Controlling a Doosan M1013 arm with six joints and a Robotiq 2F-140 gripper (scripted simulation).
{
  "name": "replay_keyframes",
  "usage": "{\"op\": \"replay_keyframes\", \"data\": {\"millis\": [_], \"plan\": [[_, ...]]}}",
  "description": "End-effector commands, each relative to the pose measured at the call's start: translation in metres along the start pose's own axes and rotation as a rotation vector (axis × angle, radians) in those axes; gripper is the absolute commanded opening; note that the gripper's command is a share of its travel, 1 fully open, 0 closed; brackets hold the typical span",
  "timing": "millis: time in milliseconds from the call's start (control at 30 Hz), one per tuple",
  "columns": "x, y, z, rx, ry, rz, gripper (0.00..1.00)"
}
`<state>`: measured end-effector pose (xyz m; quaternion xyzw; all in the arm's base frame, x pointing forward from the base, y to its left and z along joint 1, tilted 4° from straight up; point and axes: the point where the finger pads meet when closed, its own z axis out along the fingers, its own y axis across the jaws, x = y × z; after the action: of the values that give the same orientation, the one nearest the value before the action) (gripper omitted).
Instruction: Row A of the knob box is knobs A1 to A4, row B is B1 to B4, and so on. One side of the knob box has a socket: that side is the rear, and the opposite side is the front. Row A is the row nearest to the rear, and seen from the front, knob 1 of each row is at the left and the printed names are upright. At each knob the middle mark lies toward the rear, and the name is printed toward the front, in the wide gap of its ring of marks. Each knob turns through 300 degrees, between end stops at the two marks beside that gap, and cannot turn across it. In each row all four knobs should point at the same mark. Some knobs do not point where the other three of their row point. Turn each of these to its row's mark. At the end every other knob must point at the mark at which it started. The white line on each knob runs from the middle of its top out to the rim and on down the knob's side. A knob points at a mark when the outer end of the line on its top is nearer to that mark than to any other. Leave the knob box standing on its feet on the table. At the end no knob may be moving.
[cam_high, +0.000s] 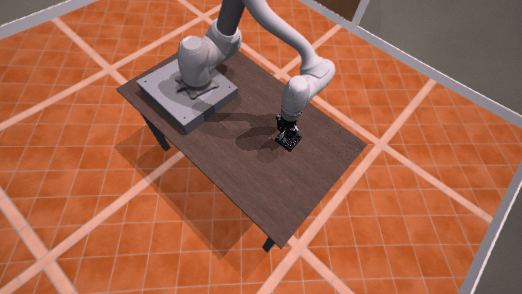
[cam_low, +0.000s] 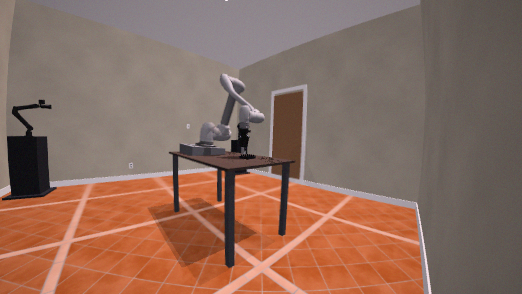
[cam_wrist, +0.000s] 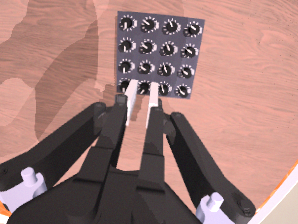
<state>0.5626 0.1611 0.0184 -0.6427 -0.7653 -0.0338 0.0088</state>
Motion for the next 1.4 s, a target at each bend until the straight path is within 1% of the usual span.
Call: {"op": "replay_keyframes", "data": {"millis": [0,400,1367], "plan": [[0.0,0.0,0.001,0.0,0.0,0.0,0.12],[0.0,0.0,0.011,0.0,0.0,0.0,0.12],[0.0,0.0,0.013,0.0,0.0,0.0,0.12]]}}
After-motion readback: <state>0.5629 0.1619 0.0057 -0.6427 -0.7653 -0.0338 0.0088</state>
